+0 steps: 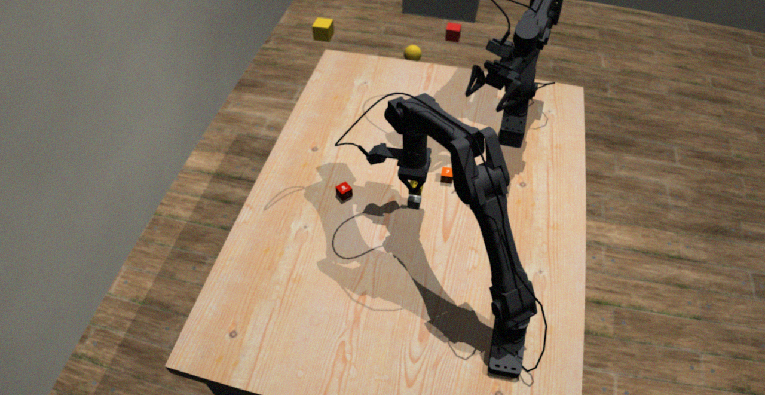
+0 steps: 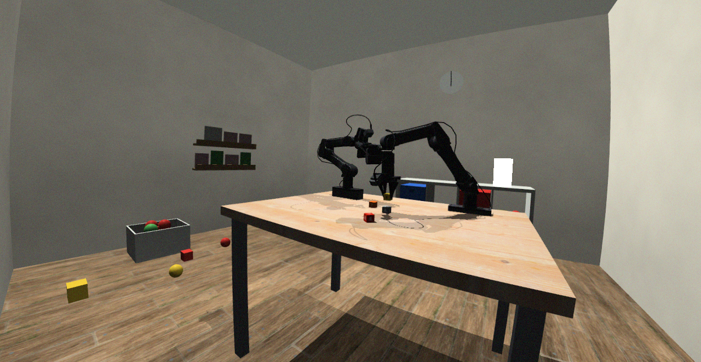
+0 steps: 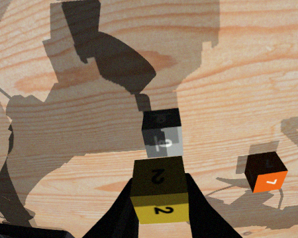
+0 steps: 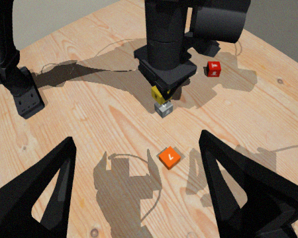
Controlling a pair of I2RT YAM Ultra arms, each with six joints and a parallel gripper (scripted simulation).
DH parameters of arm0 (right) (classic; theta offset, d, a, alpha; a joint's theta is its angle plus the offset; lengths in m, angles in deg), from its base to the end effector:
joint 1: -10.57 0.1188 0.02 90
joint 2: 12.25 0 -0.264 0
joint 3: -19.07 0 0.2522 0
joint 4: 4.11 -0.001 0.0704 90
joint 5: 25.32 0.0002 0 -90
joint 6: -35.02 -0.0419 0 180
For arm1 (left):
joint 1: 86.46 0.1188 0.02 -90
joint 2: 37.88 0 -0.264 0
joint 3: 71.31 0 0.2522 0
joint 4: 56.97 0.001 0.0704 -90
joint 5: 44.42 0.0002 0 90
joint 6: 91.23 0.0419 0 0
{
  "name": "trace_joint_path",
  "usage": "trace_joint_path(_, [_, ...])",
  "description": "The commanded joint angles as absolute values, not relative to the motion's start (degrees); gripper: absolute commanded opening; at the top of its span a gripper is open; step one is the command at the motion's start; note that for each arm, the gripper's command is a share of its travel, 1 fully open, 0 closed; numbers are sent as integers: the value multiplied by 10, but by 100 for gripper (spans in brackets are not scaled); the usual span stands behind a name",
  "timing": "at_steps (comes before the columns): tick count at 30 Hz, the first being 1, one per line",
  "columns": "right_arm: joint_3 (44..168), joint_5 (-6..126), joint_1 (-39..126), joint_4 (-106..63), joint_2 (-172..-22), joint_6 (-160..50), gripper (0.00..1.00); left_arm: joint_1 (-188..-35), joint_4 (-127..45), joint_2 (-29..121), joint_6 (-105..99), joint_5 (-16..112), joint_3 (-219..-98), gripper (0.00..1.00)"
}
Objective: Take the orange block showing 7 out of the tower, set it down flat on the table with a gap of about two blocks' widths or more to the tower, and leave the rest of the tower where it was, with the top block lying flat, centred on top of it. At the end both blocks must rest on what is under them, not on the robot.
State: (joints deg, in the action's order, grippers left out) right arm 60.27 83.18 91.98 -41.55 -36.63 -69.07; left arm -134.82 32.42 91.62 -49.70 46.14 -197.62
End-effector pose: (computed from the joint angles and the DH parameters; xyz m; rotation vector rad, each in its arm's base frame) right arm 0.0307 0.1207 0.2618 -0.9134 1.7752 0.7992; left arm 0.2891 -0.3243 0.1963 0.0033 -3.1041 -0.0422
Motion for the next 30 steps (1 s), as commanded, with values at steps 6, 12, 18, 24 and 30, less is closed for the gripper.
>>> trace_joint_path(6, [657,1070,1056,-499,-421,-795,100,-1348,329,908,-496,461,-1998,27])
trace_joint_path(12, [680,1144,1177,-525,-455,-841,100,-1348,329,908,-496,461,-1998,27])
trace_joint_path(18, [688,1154,1191,-530,-472,-858,100,-1348,329,908,-496,461,-1998,27])
trace_joint_path(24, [689,1155,1191,-533,-473,-862,100,-1345,332,921,-493,461,-2002,27])
trace_joint_path(30, [690,1156,1191,-533,-474,-862,100,-1345,305,914,-494,461,-1976,27])
